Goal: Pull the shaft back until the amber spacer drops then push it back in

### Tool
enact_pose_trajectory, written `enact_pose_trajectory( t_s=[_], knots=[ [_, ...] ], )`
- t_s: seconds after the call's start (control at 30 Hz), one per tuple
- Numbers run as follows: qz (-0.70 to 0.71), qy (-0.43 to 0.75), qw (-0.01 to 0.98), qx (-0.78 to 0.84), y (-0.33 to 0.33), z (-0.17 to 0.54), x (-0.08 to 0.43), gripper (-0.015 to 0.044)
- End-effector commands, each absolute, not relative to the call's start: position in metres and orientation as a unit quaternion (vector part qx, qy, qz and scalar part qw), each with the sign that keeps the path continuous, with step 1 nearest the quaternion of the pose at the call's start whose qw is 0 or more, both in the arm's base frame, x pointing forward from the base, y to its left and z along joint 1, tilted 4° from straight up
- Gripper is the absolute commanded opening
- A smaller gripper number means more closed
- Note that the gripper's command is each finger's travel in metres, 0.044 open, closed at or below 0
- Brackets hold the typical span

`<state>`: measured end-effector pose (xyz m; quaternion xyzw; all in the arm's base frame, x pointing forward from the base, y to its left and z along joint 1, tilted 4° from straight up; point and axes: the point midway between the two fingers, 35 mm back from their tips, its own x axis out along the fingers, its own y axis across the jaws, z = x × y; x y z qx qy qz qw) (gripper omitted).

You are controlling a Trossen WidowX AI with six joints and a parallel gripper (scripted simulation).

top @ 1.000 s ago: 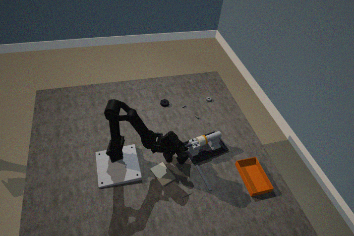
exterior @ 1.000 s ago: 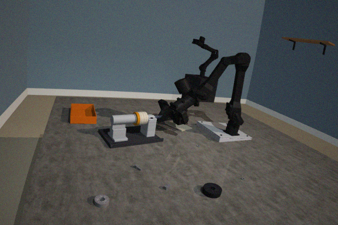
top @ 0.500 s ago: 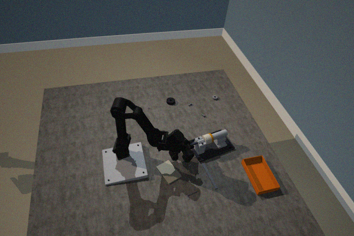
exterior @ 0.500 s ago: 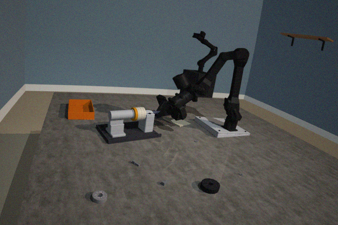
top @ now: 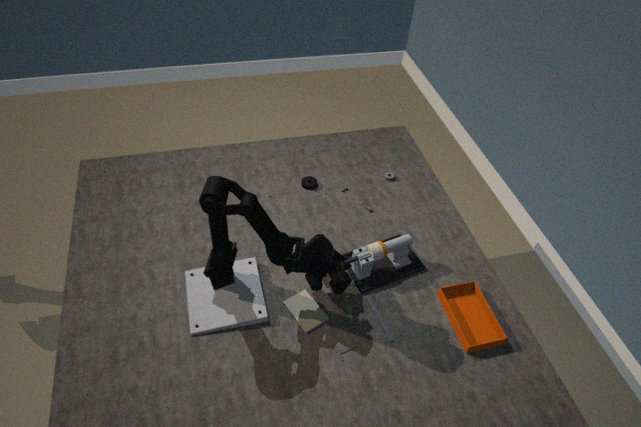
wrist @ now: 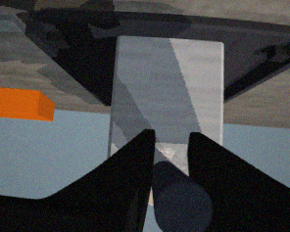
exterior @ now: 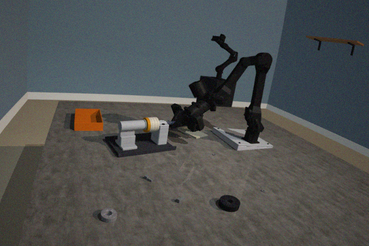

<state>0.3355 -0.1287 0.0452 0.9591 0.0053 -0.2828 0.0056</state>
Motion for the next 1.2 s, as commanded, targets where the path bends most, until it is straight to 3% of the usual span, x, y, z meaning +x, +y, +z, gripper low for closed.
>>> enact_pose_trajectory(
  t_s=[0.0,1.17],
  knots=[
    [-0.283,0.007,0.008,0.959,-0.1284,0.0452,0.3346,0.0],
    [-0.283,0.007,0.008,0.959,-0.1285,0.0453,0.3307,0.0]
  ],
)
